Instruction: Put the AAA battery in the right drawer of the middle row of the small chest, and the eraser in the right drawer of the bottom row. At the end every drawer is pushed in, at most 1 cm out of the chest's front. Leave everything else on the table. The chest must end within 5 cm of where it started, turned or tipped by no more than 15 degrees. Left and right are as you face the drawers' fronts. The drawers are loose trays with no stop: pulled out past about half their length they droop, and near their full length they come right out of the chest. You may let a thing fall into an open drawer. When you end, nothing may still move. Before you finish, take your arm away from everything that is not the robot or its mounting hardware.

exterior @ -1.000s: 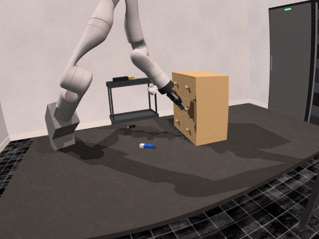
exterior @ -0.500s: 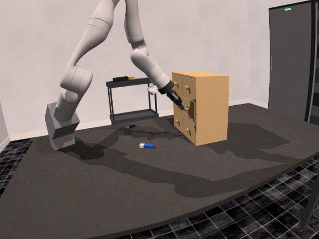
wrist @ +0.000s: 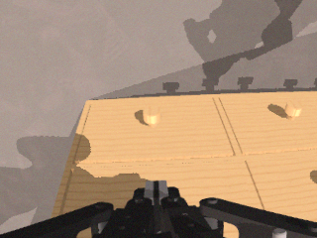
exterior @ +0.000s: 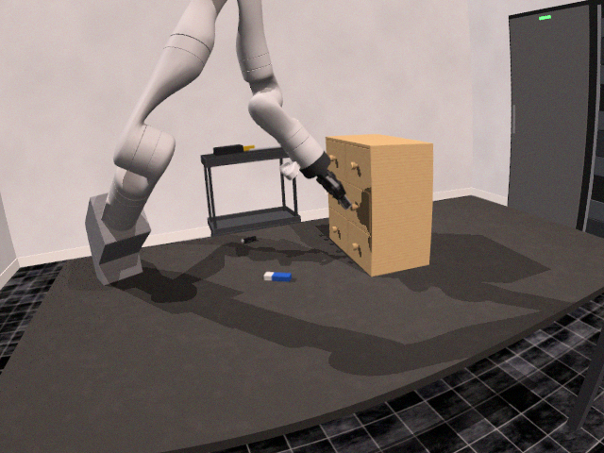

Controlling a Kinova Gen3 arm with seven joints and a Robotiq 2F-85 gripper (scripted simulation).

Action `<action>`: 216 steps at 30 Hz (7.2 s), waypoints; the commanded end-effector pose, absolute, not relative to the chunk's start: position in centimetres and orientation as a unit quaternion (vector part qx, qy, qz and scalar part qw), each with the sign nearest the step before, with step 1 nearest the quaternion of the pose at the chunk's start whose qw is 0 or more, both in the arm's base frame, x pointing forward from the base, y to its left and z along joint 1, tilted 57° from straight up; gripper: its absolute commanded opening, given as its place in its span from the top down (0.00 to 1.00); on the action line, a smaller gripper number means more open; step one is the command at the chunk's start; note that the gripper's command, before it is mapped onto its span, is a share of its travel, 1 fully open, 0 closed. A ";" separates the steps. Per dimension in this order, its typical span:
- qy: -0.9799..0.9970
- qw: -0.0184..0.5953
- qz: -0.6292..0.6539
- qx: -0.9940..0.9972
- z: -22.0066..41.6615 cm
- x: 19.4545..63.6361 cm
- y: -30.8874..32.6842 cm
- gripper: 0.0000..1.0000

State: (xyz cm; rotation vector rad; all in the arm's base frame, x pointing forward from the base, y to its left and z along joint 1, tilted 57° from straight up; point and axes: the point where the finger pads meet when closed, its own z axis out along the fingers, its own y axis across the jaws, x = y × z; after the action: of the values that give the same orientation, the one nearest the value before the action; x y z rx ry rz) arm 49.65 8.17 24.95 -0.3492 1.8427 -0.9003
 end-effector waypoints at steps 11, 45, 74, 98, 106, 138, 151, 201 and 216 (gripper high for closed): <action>0.764 0.503 -0.375 -0.149 25.0 49.8 8.2 1.00; 0.764 0.503 -0.375 -0.149 25.0 49.8 8.2 1.00; 0.764 0.503 -0.375 -0.149 25.0 49.8 8.2 1.00; 0.764 0.503 -0.376 -0.146 24.5 48.7 7.6 1.00; 0.764 0.503 -0.376 -0.146 23.1 45.6 6.8 1.00; 0.764 0.503 -0.376 -0.147 23.8 42.2 8.5 1.00; 0.765 0.503 -0.375 -0.148 24.5 39.8 10.0 1.00; 0.767 0.500 -0.376 -0.143 25.1 37.3 11.1 1.00; 0.771 0.494 -0.377 -0.141 25.1 37.0 11.3 1.00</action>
State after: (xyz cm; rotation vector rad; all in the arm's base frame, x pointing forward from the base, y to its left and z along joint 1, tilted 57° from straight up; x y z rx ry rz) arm 37.02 10.88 25.07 -0.3358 1.8664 -0.9176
